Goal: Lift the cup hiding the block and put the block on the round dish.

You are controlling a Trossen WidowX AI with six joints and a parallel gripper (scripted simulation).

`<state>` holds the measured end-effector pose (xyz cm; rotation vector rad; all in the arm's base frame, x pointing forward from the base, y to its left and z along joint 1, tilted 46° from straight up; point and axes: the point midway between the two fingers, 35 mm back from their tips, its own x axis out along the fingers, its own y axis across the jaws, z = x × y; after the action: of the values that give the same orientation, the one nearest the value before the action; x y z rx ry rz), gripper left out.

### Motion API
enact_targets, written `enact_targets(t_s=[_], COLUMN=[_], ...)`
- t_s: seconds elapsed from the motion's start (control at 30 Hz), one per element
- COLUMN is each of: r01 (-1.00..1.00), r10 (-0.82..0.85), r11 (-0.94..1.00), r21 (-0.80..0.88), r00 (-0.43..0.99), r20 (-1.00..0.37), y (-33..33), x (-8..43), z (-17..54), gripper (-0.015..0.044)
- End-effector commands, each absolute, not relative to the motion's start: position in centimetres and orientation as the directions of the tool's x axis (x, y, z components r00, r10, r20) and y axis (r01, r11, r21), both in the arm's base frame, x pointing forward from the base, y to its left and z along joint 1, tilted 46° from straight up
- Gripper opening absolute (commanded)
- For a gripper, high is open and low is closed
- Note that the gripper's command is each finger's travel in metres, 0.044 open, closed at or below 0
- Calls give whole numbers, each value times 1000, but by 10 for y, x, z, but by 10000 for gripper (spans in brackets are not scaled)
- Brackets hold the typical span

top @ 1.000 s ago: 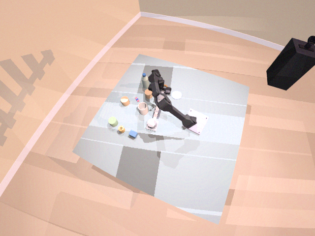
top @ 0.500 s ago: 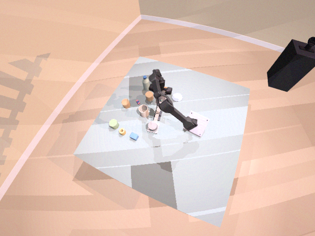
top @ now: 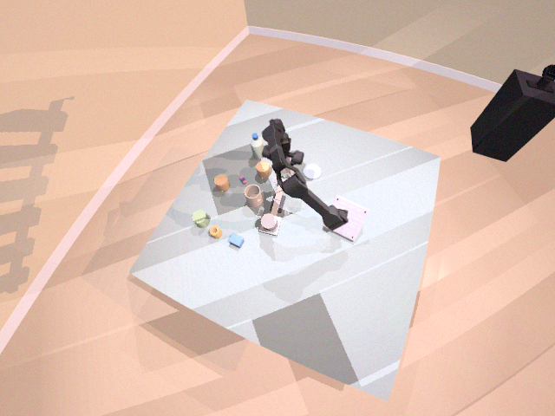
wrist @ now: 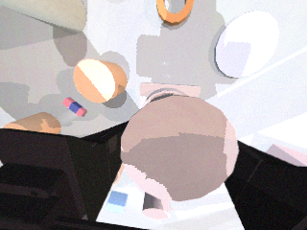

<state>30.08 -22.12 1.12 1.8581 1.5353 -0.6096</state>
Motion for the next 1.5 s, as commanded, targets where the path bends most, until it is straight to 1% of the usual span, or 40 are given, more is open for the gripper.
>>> enact_targets(t_s=[0.0,0.57,1.47], r01=[976,976,977], r10=[674,676,679], r11=[-106,-106,-109], r21=[188,188,184], r00=[210,209,208], r20=[-708,-707,-704], y=[-226,-239,-235], x=[299,291,293], z=[16,32,29], gripper=[0,0,0])
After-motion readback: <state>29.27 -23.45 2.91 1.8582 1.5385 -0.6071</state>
